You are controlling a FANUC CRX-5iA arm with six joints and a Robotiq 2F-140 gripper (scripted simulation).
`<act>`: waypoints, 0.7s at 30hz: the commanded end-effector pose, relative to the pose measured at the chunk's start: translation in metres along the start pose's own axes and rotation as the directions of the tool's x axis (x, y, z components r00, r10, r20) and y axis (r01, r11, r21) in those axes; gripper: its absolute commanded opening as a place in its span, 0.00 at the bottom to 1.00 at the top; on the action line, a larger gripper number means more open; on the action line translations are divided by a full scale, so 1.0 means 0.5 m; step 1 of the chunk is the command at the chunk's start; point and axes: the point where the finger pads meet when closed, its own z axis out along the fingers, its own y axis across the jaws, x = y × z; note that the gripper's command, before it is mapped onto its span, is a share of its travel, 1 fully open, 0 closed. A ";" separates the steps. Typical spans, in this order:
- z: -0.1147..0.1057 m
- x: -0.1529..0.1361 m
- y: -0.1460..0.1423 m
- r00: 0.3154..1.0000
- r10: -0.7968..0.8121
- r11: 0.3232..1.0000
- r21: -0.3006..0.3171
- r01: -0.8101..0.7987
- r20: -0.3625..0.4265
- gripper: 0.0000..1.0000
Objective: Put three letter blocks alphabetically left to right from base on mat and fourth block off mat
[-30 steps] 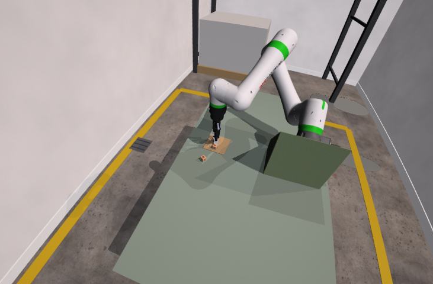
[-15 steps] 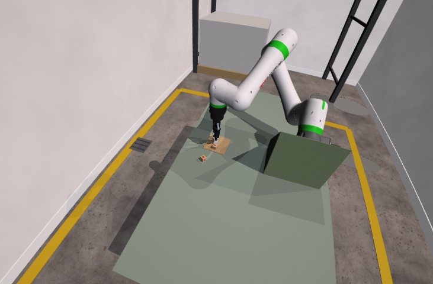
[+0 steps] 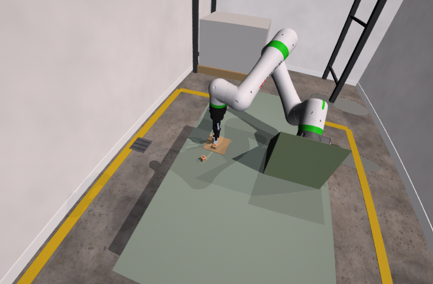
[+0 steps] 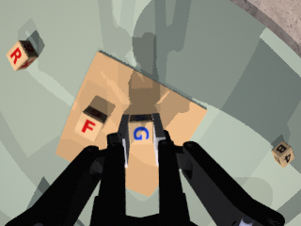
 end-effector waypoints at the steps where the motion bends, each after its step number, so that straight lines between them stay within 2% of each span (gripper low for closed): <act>1: 0.000 0.000 0.000 1.000 0.000 1.000 0.000 0.000 0.000 0.13; 6: -0.003 0.000 0.000 1.000 0.000 1.000 0.000 0.000 0.000 0.13; 9: -0.019 0.000 0.000 1.000 0.000 1.000 0.000 0.000 0.000 0.13; 14: -0.079 0.000 0.000 1.000 0.000 1.000 0.000 0.000 0.000 0.13; 16: -0.079 0.000 0.000 1.000 0.000 1.000 0.000 0.000 0.000 0.13; 21: -0.154 0.000 0.000 1.000 0.000 1.000 0.000 0.000 0.000 0.13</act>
